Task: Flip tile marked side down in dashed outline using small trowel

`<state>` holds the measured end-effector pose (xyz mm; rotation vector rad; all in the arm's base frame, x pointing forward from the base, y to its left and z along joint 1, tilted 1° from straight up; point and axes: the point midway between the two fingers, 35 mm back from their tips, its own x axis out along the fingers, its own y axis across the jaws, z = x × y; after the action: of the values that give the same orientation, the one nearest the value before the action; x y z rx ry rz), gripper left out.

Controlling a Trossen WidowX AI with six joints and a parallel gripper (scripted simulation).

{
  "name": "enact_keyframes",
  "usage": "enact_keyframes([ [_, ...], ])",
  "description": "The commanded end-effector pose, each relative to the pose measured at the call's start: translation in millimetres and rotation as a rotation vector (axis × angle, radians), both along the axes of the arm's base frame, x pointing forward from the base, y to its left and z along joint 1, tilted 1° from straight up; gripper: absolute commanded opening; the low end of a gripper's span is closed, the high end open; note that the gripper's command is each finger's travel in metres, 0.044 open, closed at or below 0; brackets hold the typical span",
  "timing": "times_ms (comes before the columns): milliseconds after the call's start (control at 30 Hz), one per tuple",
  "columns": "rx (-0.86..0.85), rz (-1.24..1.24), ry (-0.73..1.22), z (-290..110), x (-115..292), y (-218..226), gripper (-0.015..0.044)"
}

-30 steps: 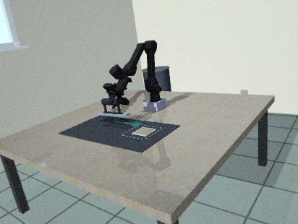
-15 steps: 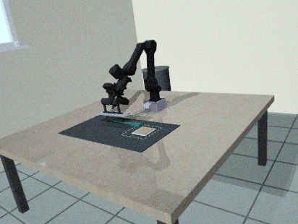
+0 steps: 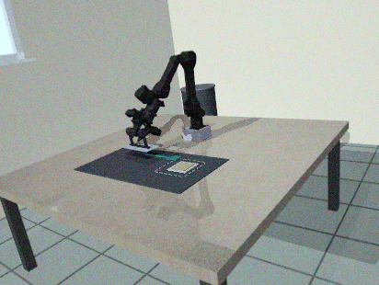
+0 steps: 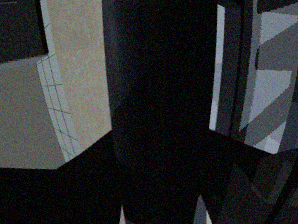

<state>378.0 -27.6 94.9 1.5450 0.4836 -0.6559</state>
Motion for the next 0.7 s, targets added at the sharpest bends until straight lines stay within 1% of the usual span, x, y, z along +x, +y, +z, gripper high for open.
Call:
enact_keyframes([
  [0, -0.001, -0.106, -0.019, 4.4, 11.7, -19.3, 0.0],
  [667, -0.004, -0.611, -0.038, -17.1, 34.3, -109.4, 0.0],
])
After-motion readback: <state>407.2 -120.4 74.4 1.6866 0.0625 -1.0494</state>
